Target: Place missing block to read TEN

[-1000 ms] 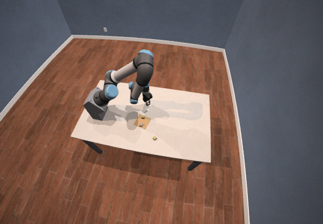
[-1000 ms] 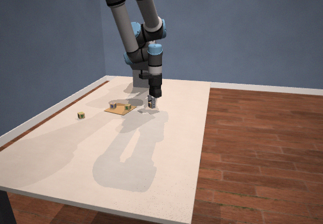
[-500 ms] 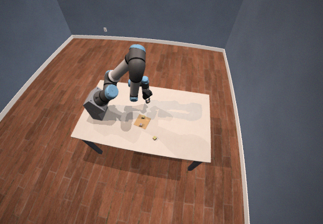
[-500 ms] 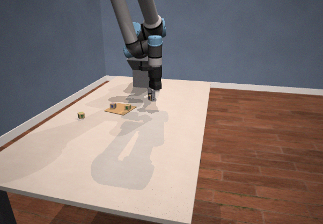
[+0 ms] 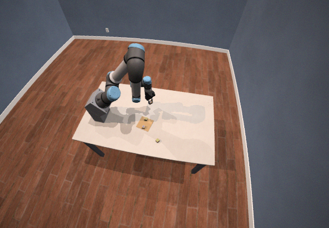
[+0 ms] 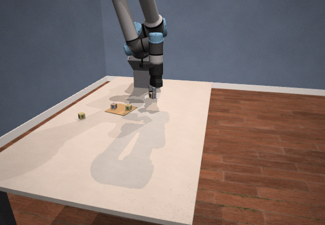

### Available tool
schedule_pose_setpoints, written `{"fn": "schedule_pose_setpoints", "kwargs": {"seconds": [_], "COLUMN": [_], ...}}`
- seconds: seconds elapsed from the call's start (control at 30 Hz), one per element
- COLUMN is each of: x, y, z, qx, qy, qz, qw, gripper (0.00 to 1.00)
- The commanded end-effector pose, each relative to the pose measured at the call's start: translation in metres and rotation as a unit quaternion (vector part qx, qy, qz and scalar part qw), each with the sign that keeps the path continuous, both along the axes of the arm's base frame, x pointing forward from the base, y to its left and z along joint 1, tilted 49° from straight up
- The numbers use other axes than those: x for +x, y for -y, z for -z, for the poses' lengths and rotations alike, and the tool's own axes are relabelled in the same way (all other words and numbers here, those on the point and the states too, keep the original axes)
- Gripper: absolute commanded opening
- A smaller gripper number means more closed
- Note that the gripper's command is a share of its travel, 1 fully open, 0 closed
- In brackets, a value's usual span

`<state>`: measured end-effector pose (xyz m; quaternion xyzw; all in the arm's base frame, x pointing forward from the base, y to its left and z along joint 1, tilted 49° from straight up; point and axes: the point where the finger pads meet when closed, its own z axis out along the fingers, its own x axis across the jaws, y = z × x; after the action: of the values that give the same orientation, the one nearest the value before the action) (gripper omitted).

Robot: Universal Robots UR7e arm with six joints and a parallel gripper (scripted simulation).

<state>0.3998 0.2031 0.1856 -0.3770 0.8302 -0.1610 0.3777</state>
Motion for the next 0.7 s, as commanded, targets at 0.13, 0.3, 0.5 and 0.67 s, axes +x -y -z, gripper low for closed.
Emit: {"fn": "schedule_pose_setpoints", "kwargs": {"seconds": [0.13, 0.3, 0.5, 0.67], "x": [-0.0001, -0.0001, 0.0001, 0.0005], "y": [-0.0001, 0.0001, 0.0012, 0.0045], "z": [-0.0004, -0.0003, -0.0001, 0.0006], "qx": [0.000, 0.001, 0.005, 0.016], "qy": [0.000, 0.000, -0.001, -0.003], "qz": [0.000, 0.001, 0.004, 0.015], "qw": [1.000, 1.000, 1.000, 1.000], "gripper": [0.57, 0.57, 0.57, 0.57]}}
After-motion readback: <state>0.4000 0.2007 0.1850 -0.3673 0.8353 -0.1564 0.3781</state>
